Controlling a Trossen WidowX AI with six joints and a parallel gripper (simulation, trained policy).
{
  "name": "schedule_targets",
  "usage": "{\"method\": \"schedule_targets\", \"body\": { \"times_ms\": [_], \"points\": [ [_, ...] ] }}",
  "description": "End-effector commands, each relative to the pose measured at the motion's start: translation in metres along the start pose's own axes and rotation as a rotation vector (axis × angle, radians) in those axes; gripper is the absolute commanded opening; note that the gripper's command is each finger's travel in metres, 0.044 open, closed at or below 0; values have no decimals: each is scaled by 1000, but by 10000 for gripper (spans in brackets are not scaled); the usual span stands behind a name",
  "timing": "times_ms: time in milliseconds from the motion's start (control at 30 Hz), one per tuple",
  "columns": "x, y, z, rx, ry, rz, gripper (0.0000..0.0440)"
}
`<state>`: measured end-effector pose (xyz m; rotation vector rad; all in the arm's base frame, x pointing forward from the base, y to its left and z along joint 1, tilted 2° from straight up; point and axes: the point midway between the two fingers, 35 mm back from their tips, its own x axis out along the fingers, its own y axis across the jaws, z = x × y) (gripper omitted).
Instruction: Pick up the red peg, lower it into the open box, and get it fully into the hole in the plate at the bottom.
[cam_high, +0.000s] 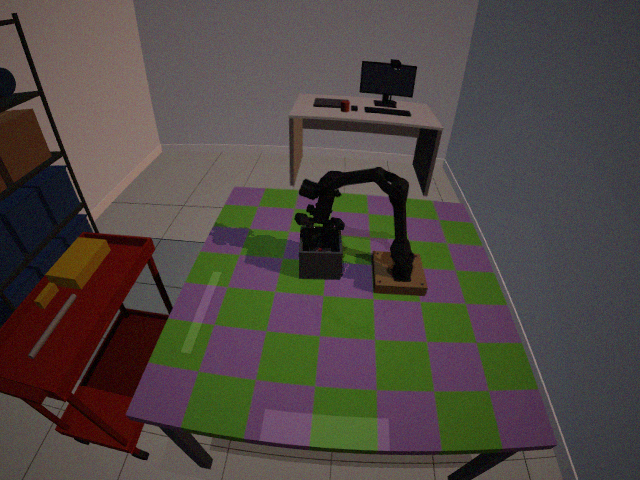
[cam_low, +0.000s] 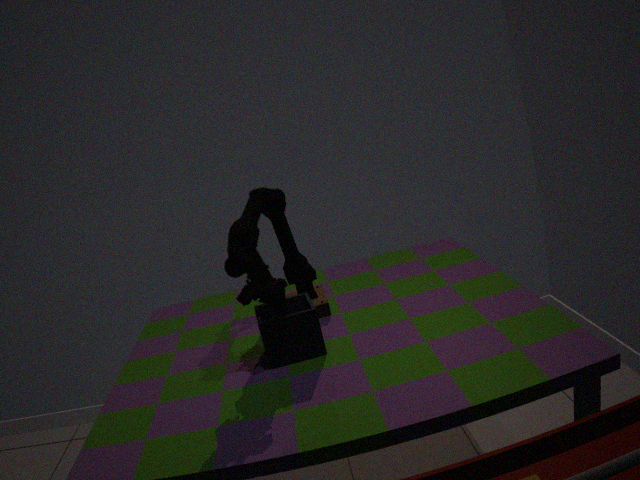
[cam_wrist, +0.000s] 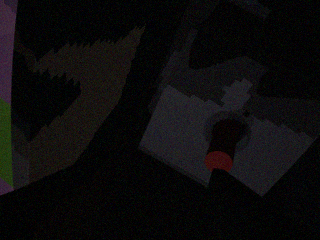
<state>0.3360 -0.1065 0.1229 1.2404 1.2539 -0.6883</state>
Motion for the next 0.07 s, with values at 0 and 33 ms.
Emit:
{"method": "schedule_targets", "body": {
  "times_ms": [0, 33],
  "points": [
    [-12, 8, 2, -7, 9, 45, 204],
    [-14, 10, 2, -9, 12, 55, 208]
  ]
}}
